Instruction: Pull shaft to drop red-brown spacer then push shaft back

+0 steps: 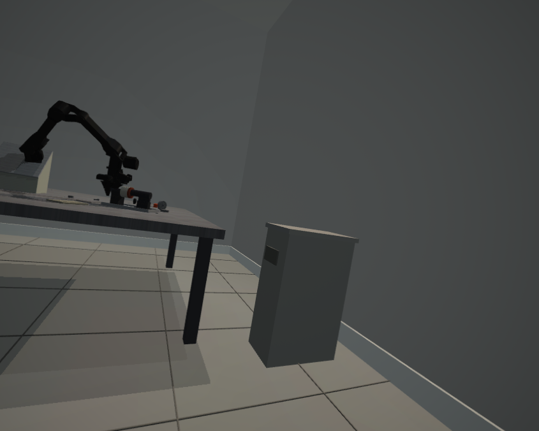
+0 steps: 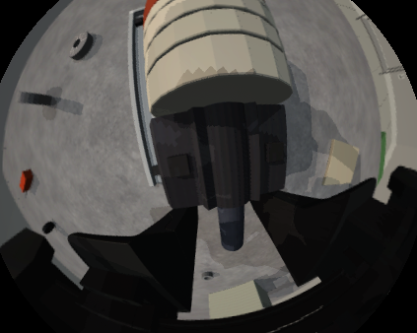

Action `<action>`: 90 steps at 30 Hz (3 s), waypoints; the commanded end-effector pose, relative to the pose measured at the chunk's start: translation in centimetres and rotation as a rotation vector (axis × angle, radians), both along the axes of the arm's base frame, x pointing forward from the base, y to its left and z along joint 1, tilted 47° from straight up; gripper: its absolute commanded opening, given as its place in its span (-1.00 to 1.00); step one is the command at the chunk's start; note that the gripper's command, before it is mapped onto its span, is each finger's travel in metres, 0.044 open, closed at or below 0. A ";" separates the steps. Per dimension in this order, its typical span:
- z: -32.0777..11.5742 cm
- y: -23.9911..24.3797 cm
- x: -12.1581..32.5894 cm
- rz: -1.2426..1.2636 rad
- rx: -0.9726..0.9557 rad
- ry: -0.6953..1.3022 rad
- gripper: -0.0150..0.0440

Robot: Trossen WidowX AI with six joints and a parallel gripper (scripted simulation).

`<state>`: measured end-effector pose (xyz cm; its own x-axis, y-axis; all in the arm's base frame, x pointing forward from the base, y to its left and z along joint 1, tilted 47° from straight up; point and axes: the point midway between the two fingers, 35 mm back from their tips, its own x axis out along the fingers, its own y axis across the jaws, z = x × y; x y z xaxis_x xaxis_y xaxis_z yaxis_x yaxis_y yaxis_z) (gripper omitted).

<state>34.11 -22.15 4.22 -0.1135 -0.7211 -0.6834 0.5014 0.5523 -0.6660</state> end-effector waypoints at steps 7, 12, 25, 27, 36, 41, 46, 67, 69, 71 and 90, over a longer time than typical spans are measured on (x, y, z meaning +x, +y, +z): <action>0.0 0.0 0.0 0.000 0.000 0.000 -0.49; 0.0 0.0 -0.1 0.001 0.001 0.000 -0.49; -0.3 0.4 -0.8 0.002 0.003 0.001 -0.49; -0.3 0.4 -0.9 0.002 0.003 0.001 -0.49; -0.5 0.7 -1.5 0.002 0.003 0.002 -0.49; -0.5 0.7 -1.5 0.002 0.003 0.002 -0.49; -0.5 0.7 -1.5 0.002 0.003 0.002 -0.49; -0.6 0.8 -1.7 0.002 0.004 0.002 -0.49; -0.6 0.8 -1.7 0.002 0.004 0.002 -0.49; -0.6 0.8 -1.7 0.002 0.004 0.002 -0.49; -0.7 0.9 -1.9 0.002 0.004 0.002 -0.49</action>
